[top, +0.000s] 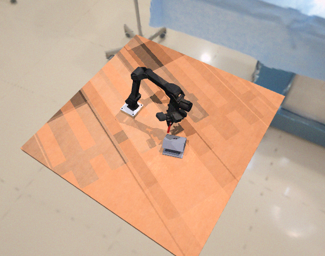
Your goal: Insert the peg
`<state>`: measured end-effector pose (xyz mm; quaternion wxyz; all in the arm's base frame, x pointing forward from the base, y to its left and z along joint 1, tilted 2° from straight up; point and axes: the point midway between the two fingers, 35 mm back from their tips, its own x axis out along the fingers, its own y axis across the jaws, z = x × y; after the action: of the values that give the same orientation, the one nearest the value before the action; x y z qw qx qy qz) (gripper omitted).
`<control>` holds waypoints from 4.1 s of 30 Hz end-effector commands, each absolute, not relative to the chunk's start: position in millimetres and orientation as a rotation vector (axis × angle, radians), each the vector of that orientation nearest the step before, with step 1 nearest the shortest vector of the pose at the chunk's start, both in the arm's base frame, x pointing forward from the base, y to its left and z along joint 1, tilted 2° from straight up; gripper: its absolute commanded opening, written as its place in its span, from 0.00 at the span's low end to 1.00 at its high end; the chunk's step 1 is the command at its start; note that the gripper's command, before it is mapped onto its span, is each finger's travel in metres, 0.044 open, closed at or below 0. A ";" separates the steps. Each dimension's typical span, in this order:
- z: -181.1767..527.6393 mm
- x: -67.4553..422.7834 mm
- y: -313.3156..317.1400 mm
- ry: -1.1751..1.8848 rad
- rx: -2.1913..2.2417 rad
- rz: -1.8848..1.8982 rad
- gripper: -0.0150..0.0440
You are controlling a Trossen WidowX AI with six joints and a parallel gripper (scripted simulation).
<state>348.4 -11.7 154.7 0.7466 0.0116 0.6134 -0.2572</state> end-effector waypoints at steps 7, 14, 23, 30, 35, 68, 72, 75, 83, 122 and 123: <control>157.1 350.4 -5.4 1.295 0.074 -0.633 0.25; 158.9 351.8 -1.1 1.261 0.107 -0.673 0.25; 161.2 353.5 4.5 1.215 0.151 -0.723 0.25; 163.0 354.7 9.0 1.178 0.186 -0.760 0.25; 164.4 355.6 12.2 1.151 0.211 -0.785 0.25; 173.9 360.5 34.4 0.956 0.390 -0.926 0.25; 175.1 361.0 37.2 0.931 0.413 -0.940 0.25; 173.8 362.0 36.7 0.925 0.418 -0.943 0.25; 164.9 368.2 33.1 0.882 0.457 -0.964 0.25; 132.2 383.1 17.2 0.788 0.536 -1.004 0.25; 131.3 383.4 16.6 0.788 0.536 -1.004 0.25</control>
<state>382.7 19.6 136.2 0.7696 0.2513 0.3616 -0.4624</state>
